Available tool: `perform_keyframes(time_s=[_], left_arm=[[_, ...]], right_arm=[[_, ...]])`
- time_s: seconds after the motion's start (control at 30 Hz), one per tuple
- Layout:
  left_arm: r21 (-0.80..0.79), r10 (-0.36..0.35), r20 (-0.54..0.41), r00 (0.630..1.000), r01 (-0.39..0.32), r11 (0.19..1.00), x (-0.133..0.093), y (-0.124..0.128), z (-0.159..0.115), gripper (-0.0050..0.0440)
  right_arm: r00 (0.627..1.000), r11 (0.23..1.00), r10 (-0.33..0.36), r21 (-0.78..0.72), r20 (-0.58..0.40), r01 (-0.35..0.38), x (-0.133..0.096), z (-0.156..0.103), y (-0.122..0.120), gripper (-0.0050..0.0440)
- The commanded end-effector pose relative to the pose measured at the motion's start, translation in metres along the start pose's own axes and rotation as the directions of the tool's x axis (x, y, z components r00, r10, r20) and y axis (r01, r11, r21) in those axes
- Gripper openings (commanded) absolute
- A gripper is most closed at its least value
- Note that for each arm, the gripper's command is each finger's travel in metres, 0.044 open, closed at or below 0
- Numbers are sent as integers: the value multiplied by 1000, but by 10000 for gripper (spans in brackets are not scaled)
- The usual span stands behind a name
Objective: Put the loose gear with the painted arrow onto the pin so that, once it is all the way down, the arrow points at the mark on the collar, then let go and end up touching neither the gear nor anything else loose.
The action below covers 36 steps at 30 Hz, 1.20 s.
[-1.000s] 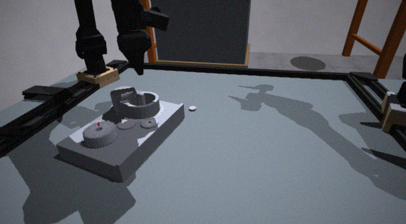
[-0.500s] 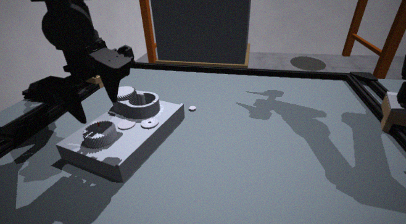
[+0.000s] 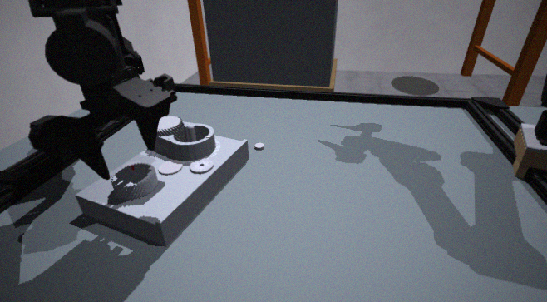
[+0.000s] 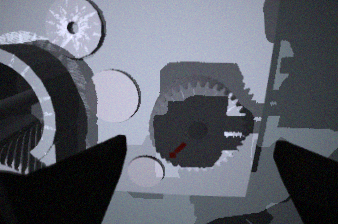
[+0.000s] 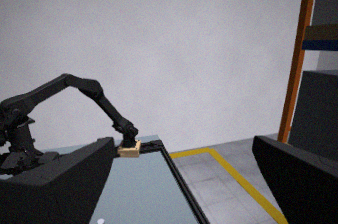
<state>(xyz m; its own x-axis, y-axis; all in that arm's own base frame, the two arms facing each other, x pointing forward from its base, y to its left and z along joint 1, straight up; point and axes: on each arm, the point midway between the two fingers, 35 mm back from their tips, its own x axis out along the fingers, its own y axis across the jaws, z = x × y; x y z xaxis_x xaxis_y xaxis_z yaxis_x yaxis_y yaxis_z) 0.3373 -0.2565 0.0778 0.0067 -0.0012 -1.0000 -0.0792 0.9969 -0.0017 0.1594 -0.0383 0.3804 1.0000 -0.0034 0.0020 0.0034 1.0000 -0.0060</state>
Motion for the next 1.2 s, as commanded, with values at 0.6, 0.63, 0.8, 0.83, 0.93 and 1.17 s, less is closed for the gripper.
perform_keyframes(time_s=[0.6, 0.63, 0.8, 0.83, 0.93, 1.17], left_arm=[[5, 2, -7, 1000, -2, 1000, 29, 0, -1, 400], [5, 2, -7, 1000, -2, 1000, 31, 0, -1, 400], [5, 2, -7, 1000, -2, 1000, 36, 0, -1, 400], [5, 2, -7, 1000, -2, 1000, 36, 0, -1, 376], [5, 2, -7, 1000, -2, 1000, 36, 0, -1, 356], [5, 2, -7, 1000, -2, 1000, 36, 0, -1, 323]], right_arm=[[1000, 1000, 3, 7, -1, -3, 0, 0, 1, 400], [1000, 1000, 3, 7, -1, -3, 0, 0, 1, 400], [1000, 1000, 3, 7, -1, -3, 0, 0, 1, 400], [1000, 1000, 3, 7, -1, -3, 0, 0, 1, 400], [1000, 1000, 3, 7, -1, -3, 0, 0, 1, 400], [1000, 1000, 3, 7, -1, -3, 0, 0, 1, 400]])
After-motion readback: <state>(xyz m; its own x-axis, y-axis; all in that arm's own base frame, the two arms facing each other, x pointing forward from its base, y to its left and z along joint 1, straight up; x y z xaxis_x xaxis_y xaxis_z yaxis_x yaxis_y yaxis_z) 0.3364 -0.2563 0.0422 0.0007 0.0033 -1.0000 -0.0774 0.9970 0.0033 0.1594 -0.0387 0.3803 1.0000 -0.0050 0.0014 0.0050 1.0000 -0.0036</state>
